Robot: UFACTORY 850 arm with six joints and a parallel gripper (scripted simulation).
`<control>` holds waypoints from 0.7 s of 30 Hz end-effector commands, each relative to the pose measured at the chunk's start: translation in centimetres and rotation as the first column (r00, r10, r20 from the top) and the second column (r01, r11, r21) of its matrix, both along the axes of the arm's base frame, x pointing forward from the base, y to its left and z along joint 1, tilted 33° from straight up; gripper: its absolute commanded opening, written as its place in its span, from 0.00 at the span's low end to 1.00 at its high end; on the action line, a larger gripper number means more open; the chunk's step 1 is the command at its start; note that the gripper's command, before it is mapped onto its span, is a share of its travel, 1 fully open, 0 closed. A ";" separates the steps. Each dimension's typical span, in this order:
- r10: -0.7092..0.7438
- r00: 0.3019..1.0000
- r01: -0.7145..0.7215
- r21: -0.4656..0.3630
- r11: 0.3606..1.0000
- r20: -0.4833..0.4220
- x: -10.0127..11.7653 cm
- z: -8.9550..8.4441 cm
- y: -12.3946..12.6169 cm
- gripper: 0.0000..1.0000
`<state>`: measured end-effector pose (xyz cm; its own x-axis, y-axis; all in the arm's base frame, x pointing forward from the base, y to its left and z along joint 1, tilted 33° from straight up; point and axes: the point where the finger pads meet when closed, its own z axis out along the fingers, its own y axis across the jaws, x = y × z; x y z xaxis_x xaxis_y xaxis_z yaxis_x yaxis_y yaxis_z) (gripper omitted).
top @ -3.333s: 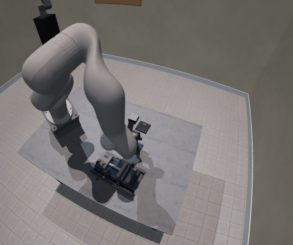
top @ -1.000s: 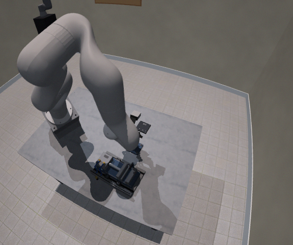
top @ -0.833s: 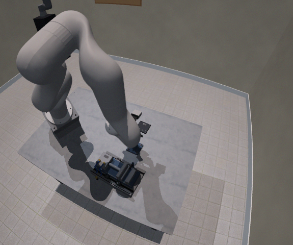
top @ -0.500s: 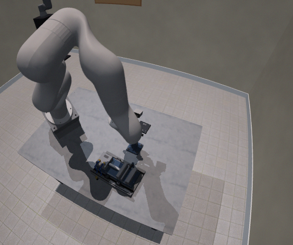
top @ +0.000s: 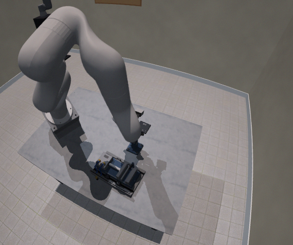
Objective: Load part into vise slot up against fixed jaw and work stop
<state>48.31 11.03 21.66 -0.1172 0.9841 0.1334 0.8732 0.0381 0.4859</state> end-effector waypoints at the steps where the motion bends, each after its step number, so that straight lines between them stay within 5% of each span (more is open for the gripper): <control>1: -0.019 0.999 0.020 -0.026 0.999 0.030 0.1 0.0 0.0 0.00; 21: -0.049 0.998 0.051 -0.080 0.995 0.031 0.0 0.0 0.1 0.00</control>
